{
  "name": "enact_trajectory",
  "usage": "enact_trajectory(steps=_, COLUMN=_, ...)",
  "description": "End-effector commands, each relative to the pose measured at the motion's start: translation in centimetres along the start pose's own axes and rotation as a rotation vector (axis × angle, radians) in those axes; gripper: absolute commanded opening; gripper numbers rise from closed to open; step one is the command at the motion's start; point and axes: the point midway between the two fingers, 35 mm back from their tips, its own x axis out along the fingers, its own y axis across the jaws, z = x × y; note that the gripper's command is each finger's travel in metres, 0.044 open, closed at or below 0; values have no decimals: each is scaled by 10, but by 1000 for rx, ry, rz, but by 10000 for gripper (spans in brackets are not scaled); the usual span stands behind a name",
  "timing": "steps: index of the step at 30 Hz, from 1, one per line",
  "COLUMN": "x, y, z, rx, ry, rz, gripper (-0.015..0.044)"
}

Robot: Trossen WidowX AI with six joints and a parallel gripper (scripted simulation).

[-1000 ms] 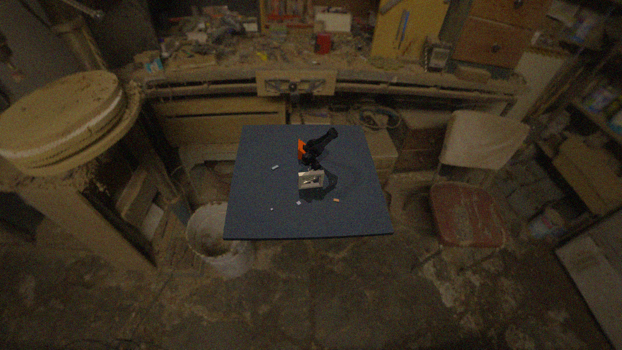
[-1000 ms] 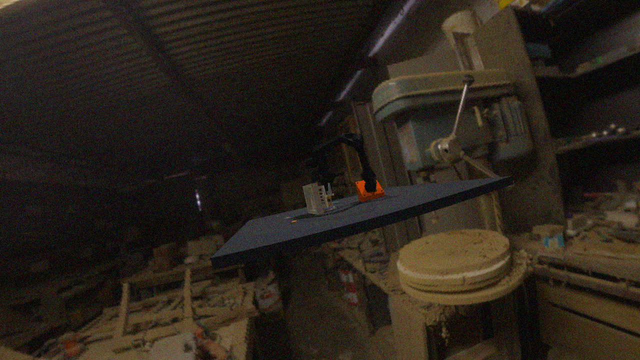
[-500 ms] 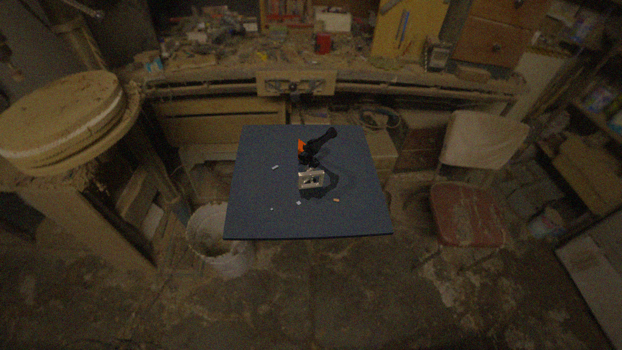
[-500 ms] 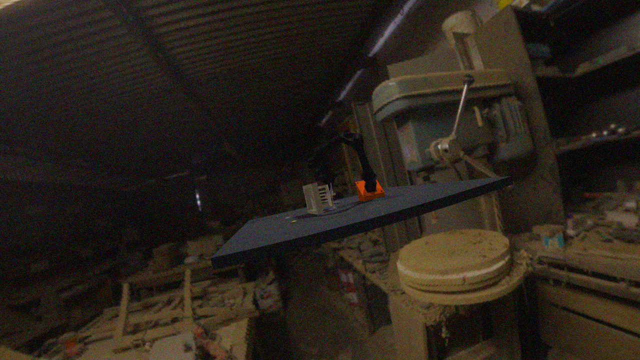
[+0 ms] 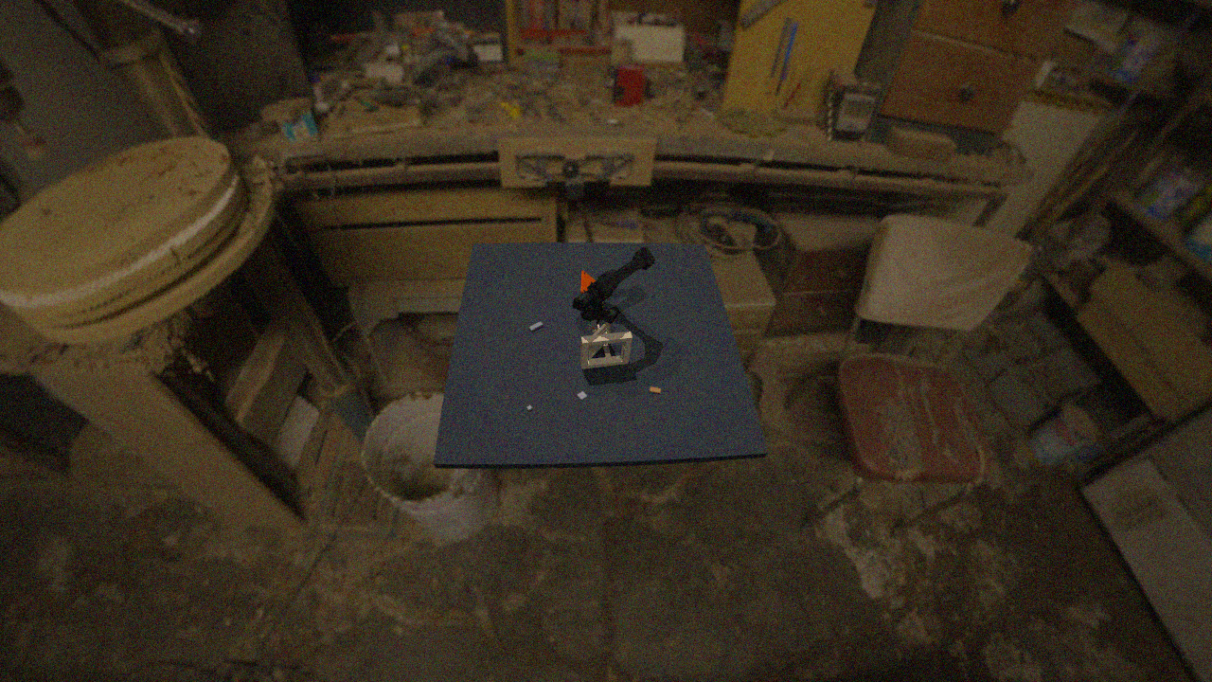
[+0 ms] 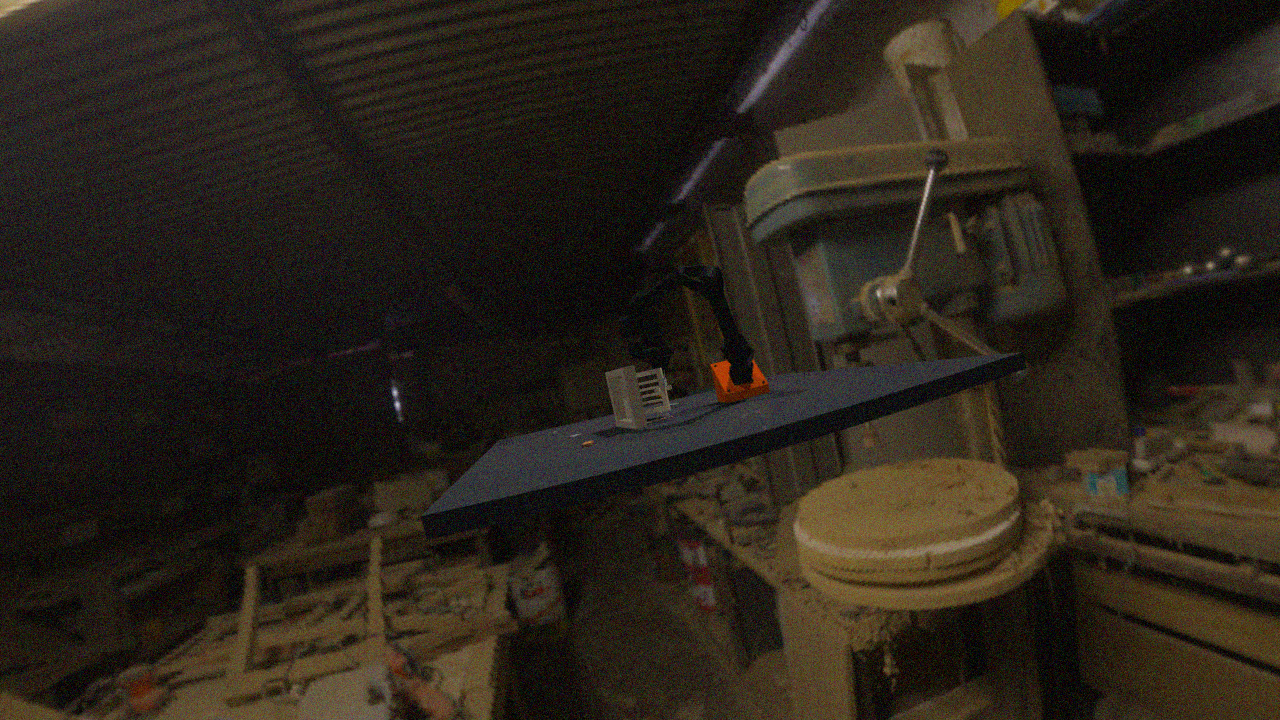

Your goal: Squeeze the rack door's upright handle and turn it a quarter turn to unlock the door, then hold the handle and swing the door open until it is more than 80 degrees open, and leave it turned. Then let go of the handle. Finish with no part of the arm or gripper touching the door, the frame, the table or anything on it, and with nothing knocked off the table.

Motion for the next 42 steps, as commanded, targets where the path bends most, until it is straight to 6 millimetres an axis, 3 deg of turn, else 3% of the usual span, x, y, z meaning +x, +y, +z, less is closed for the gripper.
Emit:
enact_trajectory(steps=1, x=1, y=-6, z=3, rx=-85, ry=-1, rz=0, gripper=21)
enact_trajectory(steps=20, x=1, y=-41, z=19, rx=-392, ry=-2, rz=-2, gripper=21)
enact_trajectory(steps=42, x=0, y=-74, z=55, rx=-783, ry=-3, rz=-5, gripper=21)
